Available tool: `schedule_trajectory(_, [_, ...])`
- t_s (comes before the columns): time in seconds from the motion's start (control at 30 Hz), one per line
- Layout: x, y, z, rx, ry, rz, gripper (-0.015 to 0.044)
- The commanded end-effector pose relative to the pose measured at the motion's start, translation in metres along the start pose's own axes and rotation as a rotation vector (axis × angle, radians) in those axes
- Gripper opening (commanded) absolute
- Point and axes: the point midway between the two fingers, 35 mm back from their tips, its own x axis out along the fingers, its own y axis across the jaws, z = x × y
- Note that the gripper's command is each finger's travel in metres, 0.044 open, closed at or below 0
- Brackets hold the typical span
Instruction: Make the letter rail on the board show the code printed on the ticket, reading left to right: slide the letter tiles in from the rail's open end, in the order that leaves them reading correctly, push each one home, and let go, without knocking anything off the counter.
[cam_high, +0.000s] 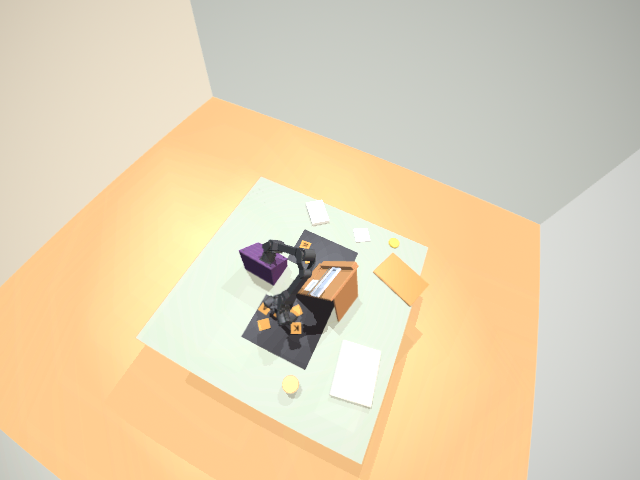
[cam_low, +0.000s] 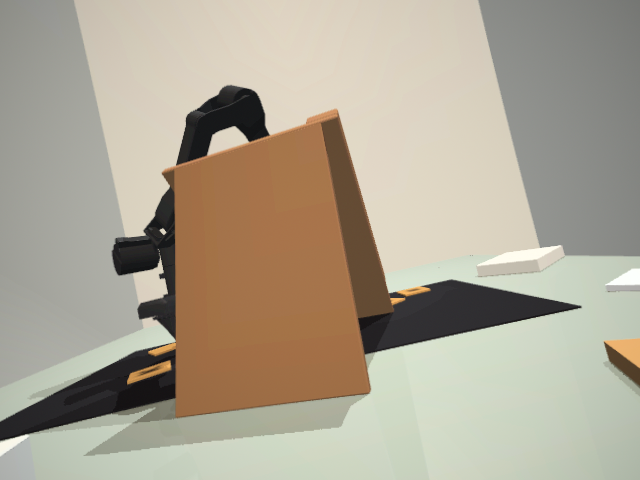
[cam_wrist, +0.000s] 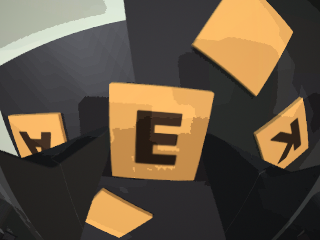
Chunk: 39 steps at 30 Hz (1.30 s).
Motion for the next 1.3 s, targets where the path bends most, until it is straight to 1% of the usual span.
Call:
schedule_trajectory(0.0, [-0.003,0.000,0.000,-0.003,0.003,0.000,0.0000])
schedule_trajectory(0.97, [-0.019,0.000,0.000,-0.003,0.004,0.000,0.0000])
schedule_trajectory(1.27, [-0.026,-0.014,0.000,0.199,0.020,-0.116,0.0000])
